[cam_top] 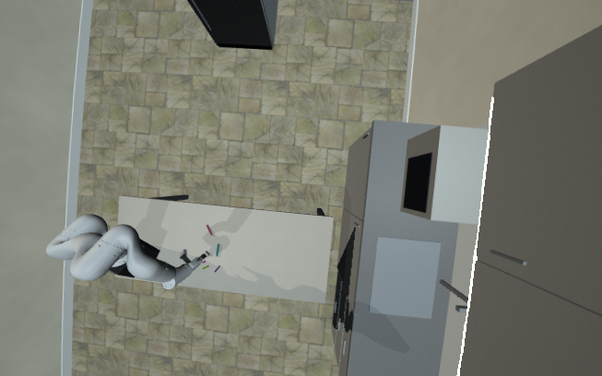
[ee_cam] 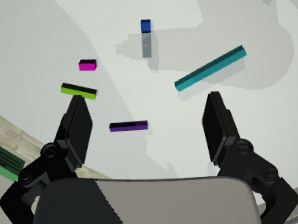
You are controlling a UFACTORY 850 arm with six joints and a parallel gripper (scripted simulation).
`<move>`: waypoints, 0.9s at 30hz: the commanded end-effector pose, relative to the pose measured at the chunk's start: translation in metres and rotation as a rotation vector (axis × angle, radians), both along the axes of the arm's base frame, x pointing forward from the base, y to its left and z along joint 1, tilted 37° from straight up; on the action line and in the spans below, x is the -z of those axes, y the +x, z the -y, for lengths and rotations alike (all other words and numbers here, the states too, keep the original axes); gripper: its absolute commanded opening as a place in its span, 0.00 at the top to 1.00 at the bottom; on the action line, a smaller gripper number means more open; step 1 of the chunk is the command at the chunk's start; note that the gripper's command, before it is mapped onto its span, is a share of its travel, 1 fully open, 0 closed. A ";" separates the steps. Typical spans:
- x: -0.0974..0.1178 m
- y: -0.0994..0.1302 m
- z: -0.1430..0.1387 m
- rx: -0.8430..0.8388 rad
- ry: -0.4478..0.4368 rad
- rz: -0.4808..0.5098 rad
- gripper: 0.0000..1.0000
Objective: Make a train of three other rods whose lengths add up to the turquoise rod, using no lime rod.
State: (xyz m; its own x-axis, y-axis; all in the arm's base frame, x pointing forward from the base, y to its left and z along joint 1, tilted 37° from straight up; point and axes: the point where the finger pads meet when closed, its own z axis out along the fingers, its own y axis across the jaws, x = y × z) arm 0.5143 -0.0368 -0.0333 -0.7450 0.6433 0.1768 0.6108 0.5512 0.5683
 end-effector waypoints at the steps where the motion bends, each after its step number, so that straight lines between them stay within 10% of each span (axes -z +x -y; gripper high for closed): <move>1: 0.000 0.000 0.001 0.001 0.000 0.001 0.00; 16: 0.017 0.026 0.041 0.139 -0.116 0.012 0.00; 27: 0.048 0.041 0.131 0.440 -0.343 -0.084 0.00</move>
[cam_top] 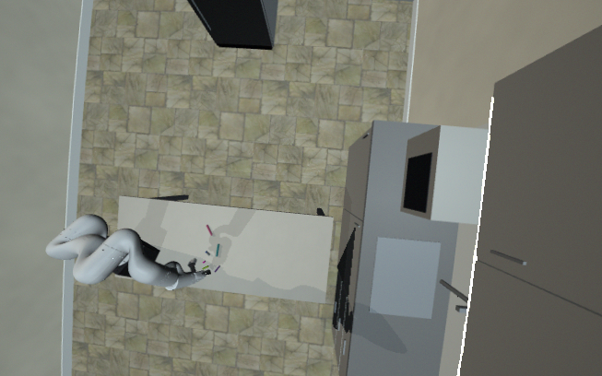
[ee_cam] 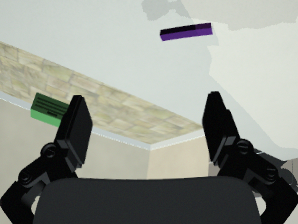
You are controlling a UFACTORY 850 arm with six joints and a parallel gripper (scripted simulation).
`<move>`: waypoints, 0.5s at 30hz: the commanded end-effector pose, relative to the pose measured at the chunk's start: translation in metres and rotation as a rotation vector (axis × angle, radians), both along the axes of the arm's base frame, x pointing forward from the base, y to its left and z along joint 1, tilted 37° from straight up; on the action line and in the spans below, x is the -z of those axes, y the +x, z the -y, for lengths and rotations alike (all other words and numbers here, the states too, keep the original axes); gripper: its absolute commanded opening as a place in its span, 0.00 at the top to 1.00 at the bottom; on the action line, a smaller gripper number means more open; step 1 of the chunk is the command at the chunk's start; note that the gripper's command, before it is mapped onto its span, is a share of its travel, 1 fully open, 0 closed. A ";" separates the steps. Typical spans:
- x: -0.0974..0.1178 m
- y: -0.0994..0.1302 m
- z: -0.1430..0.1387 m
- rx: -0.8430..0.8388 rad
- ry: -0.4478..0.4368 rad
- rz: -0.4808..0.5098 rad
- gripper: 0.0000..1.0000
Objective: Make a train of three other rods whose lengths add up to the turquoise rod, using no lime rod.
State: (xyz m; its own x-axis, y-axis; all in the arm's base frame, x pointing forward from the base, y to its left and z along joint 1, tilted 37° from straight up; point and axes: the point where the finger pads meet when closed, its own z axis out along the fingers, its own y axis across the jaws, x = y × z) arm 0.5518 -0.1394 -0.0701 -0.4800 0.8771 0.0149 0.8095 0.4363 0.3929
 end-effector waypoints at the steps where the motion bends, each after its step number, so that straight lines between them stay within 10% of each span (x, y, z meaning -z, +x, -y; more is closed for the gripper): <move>1: 0.014 0.003 0.035 0.132 -0.096 -0.037 0.00; 15: 0.041 -0.037 0.081 0.494 -0.130 -0.313 0.00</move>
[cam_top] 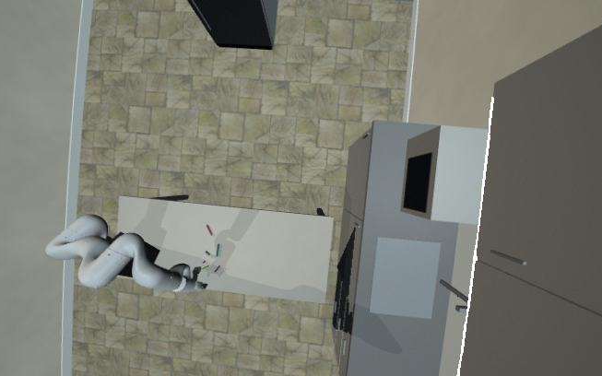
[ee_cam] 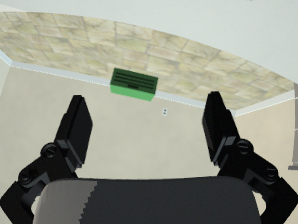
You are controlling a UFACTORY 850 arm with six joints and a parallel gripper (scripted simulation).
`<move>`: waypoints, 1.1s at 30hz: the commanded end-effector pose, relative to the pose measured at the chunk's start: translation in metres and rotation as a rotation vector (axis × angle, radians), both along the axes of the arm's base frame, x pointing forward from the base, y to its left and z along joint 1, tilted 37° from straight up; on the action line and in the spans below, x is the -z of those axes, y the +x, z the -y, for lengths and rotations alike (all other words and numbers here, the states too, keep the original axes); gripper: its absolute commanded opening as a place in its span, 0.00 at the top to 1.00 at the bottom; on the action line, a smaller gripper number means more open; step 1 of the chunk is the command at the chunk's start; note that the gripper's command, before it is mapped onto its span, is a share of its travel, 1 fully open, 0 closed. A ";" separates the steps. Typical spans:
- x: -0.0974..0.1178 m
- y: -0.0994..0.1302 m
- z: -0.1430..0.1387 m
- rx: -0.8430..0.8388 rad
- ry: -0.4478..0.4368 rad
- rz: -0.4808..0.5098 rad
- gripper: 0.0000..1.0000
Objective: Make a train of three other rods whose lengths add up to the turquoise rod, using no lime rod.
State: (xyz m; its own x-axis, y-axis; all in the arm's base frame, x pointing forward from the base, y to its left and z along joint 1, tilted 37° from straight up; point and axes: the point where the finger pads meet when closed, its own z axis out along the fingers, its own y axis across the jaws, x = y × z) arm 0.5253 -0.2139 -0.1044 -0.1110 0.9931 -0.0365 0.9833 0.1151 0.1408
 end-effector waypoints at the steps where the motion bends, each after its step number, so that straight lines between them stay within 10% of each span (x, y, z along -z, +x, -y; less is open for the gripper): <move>1: 0.009 -0.014 0.006 0.140 0.013 -0.091 0.00; 33: 0.016 -0.020 -0.030 0.421 0.243 -0.221 0.00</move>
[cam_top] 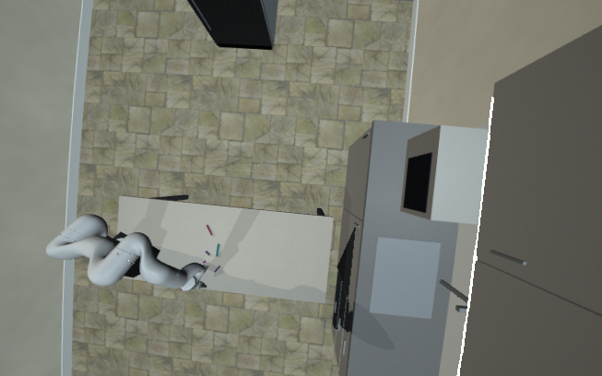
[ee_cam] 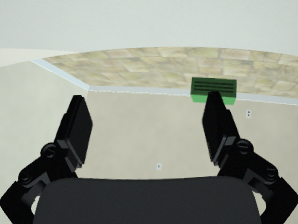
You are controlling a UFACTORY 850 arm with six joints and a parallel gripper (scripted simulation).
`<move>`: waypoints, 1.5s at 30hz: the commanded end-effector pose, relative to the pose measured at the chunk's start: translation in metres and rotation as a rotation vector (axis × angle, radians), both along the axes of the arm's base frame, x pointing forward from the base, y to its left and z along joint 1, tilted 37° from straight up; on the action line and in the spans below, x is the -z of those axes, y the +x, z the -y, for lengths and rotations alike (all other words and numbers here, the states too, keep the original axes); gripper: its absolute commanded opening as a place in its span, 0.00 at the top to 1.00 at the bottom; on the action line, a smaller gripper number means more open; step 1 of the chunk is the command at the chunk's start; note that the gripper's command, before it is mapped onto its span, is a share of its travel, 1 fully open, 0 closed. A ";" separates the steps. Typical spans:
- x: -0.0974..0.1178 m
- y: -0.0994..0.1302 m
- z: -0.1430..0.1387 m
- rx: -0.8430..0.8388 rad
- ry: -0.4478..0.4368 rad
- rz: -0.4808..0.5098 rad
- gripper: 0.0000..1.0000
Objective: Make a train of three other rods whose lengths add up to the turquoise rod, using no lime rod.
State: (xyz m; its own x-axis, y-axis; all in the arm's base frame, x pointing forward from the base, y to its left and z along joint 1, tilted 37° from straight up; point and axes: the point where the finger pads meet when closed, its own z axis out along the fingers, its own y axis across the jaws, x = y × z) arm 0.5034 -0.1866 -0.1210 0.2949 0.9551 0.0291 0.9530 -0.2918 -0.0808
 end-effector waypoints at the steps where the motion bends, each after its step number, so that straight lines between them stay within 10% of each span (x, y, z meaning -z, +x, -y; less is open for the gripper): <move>1: 0.000 0.002 -0.005 0.039 0.160 0.026 0.00; 24: -0.021 0.080 -0.056 0.364 0.513 0.187 0.00; 36: -0.026 0.096 -0.058 0.402 0.554 0.229 0.00; 37: -0.026 0.096 -0.058 0.402 0.554 0.229 0.76; 45: -0.026 0.096 -0.058 0.402 0.554 0.229 0.76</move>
State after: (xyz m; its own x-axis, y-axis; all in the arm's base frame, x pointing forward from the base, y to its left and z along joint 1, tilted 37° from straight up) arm 0.5984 -0.1273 -0.0953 0.5493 0.6010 0.5806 0.7917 -0.5967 -0.1314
